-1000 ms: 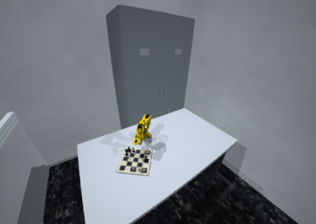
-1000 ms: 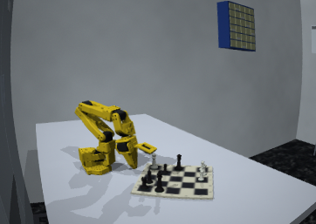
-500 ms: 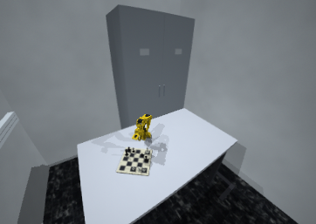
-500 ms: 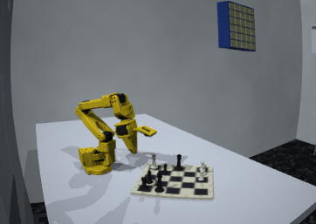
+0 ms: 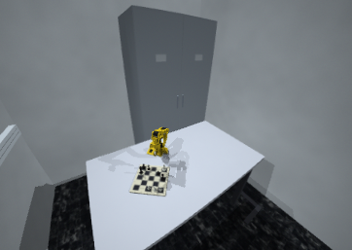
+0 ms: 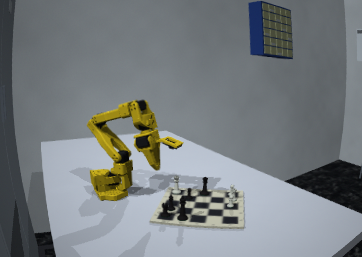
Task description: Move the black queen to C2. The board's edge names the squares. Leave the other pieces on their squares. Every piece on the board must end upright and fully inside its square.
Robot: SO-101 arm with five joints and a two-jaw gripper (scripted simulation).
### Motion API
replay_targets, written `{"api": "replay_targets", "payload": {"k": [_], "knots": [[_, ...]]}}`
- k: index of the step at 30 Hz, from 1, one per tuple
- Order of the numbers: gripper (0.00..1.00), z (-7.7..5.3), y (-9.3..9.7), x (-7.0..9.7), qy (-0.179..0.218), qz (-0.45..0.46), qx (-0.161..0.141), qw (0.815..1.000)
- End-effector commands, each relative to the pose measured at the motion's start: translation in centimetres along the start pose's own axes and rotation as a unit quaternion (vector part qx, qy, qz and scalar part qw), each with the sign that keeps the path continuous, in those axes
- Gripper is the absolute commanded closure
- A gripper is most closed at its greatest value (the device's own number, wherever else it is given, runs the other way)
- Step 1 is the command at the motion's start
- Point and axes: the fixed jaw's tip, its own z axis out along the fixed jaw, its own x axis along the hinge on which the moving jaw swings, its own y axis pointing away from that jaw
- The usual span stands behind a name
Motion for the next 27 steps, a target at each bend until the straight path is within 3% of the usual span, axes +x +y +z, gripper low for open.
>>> {"api": "replay_targets", "payload": {"k": [1, 7, 10, 14, 27], "knots": [[0.98, 0.0, 0.6, -1.1, -0.013, -0.018, -0.006, 1.000], [0.92, 0.7, 5.8, -6.9, -0.085, -0.118, -0.052, 0.988], [0.89, 1.1, 8.8, -8.6, -0.113, -0.156, -0.076, 0.978], [0.88, 1.4, 10.4, -9.3, -0.126, -0.174, -0.089, 0.973], [0.88, 1.4, 10.4, -9.3, -0.127, -0.175, -0.089, 0.972]]}}
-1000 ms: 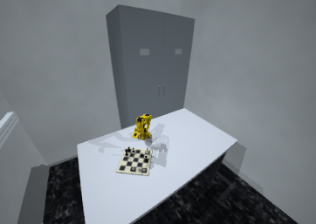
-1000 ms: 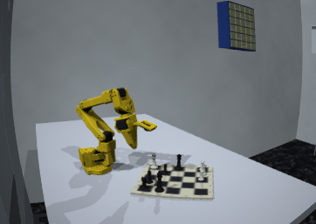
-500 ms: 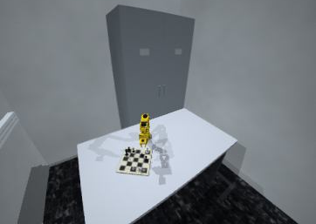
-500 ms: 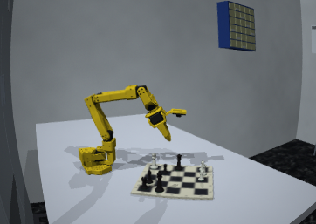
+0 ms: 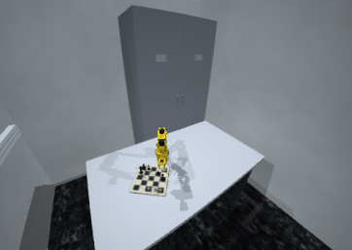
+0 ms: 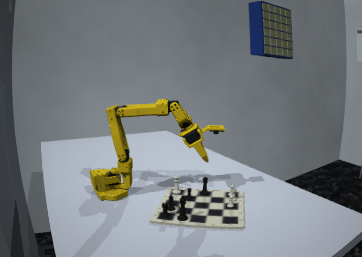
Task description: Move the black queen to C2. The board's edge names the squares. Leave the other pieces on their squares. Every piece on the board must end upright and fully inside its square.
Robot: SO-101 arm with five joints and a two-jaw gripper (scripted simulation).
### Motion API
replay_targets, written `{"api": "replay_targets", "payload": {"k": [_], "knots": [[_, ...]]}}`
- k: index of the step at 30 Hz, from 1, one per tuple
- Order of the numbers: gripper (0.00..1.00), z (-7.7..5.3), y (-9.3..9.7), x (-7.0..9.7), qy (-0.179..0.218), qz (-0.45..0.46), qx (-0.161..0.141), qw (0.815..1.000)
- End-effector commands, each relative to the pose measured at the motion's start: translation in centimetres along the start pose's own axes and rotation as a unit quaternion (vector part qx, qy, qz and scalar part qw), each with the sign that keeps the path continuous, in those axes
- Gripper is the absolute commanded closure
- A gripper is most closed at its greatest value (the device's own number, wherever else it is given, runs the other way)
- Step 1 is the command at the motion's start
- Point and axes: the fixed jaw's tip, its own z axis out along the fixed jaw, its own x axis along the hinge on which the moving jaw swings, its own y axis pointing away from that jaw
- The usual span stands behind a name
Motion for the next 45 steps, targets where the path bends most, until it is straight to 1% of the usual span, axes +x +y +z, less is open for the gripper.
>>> {"api": "replay_targets", "payload": {"k": [1, 6, 15, 22, 33, 40, 42, 45], "knots": [[0.88, 0.2, 0.3, -0.1, -0.001, -0.003, -0.004, 1.000], [0.88, 0.5, 0.6, 0.1, -0.001, -0.007, -0.006, 1.000], [0.88, 0.5, 0.6, 0.2, -0.001, -0.007, -0.006, 1.000], [0.88, 0.8, 0.6, 0.6, -0.001, -0.008, -0.007, 1.000], [0.88, 0.9, 0.6, 0.7, -0.001, -0.008, -0.007, 1.000], [0.88, 1.5, 0.6, 1.0, -0.001, -0.008, -0.007, 1.000], [0.88, 1.5, 0.6, 1.0, -0.001, -0.008, -0.007, 1.000], [0.88, 1.9, 0.6, 1.3, -0.001, -0.008, -0.007, 1.000]]}}
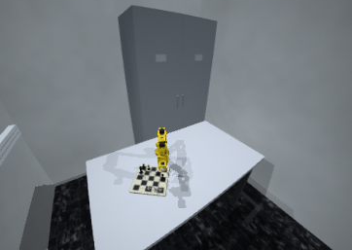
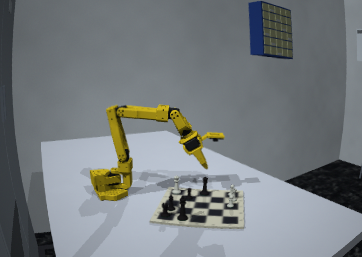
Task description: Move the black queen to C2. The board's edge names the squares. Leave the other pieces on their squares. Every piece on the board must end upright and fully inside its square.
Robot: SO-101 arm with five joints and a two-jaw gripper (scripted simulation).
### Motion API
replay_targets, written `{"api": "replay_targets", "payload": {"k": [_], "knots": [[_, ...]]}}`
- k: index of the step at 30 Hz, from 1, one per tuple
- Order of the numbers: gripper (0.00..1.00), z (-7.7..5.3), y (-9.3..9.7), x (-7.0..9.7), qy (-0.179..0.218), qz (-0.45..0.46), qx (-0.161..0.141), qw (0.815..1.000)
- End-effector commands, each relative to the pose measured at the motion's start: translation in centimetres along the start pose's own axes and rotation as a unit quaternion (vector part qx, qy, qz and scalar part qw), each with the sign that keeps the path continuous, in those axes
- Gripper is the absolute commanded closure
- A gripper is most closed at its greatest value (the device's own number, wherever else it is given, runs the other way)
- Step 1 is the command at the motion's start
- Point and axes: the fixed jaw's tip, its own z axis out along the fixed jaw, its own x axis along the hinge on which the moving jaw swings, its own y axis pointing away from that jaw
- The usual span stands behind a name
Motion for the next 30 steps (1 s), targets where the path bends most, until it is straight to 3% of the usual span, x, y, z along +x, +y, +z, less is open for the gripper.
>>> {"api": "replay_targets", "payload": {"k": [1, 12, 30], "knots": [[0.88, 0.4, 0.3, 0.2, -0.005, -0.003, -0.003, 1.000], [0.88, 3.0, 0.3, 1.7, -0.005, -0.003, -0.003, 1.000], [0.88, 5.3, 0.3, 3.0, -0.005, -0.003, -0.003, 1.000]]}}
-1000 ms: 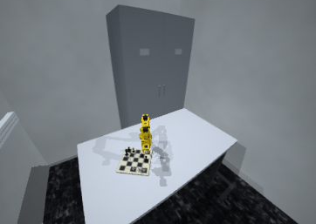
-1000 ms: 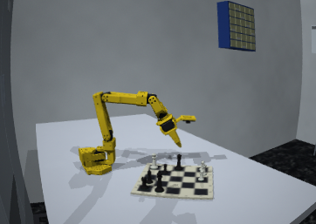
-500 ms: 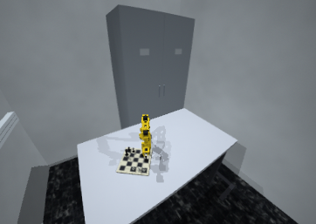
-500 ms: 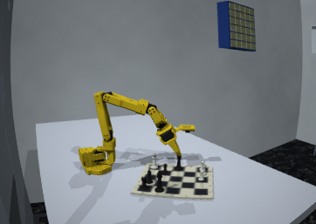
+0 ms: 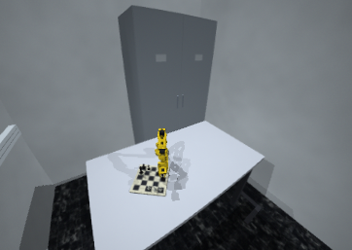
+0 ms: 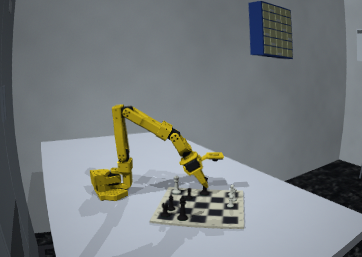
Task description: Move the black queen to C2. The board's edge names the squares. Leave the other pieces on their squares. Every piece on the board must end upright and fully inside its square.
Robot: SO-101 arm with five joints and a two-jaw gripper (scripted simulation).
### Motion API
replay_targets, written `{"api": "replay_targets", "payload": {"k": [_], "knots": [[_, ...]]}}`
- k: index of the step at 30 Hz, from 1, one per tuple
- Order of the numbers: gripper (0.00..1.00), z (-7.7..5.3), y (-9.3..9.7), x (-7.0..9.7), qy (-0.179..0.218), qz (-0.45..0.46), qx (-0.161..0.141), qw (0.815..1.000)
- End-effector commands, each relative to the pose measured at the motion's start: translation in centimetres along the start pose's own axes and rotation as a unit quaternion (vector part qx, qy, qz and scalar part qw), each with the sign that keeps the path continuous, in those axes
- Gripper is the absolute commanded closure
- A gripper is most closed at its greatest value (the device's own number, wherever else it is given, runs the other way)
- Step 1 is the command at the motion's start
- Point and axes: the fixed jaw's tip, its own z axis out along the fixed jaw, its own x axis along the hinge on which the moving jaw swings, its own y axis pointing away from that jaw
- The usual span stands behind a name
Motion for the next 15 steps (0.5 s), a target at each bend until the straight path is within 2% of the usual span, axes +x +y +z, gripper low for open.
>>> {"api": "replay_targets", "payload": {"k": [1, 15], "knots": [[0.88, 0.34, 0.30, 0.44, 0.006, -0.002, -0.003, 1.000], [0.88, 0.28, 0.30, 0.82, 0.006, -0.002, -0.004, 1.000]]}}
